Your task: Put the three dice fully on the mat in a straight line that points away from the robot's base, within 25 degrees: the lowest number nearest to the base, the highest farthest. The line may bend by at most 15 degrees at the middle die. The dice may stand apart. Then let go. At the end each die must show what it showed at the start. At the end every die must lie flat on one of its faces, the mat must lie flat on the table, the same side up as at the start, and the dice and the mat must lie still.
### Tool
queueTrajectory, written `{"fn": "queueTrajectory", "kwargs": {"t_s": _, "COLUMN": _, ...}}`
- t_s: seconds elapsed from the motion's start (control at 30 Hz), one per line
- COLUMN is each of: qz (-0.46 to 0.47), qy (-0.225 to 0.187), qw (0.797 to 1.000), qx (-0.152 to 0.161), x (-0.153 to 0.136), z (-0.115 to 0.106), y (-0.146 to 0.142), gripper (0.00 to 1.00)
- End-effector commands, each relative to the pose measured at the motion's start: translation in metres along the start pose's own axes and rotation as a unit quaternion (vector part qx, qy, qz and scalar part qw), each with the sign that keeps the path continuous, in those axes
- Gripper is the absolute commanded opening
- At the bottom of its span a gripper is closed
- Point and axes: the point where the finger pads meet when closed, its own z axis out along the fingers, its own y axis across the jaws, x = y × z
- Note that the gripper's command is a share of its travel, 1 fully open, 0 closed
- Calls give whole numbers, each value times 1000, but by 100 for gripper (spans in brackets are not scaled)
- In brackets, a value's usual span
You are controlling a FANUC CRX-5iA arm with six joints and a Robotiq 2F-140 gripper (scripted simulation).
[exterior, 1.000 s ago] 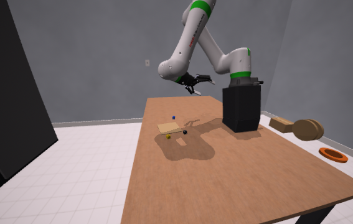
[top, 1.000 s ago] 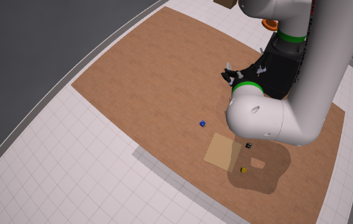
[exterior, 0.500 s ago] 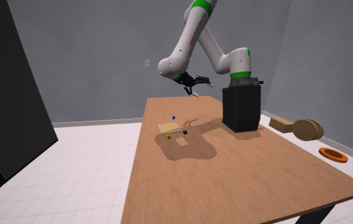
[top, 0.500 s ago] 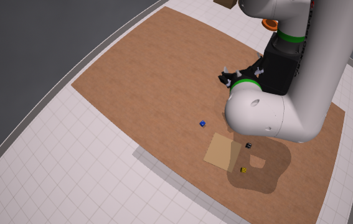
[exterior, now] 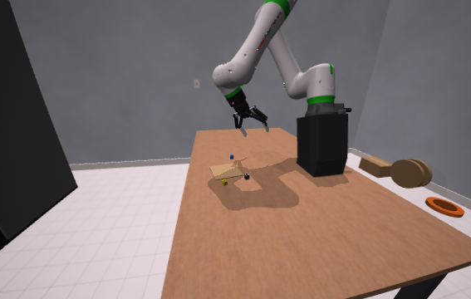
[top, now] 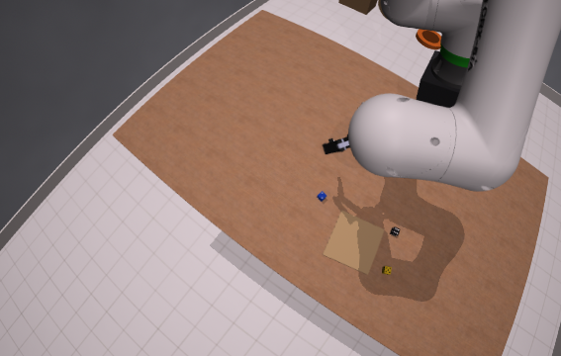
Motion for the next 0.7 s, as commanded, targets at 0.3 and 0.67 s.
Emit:
{"fn": "queueTrajectory", "kwargs": {"t_s": 0.3, "qz": 52, "qy": 189, "qw": 971, "qx": -133, "x": 63, "z": -56, "y": 84, "gripper": 100}}
{"fn": "queueTrajectory", "kwargs": {"t_s": 0.67, "qz": 62, "qy": 238, "qw": 956, "qx": -163, "x": 76, "z": -81, "y": 101, "gripper": 100}}
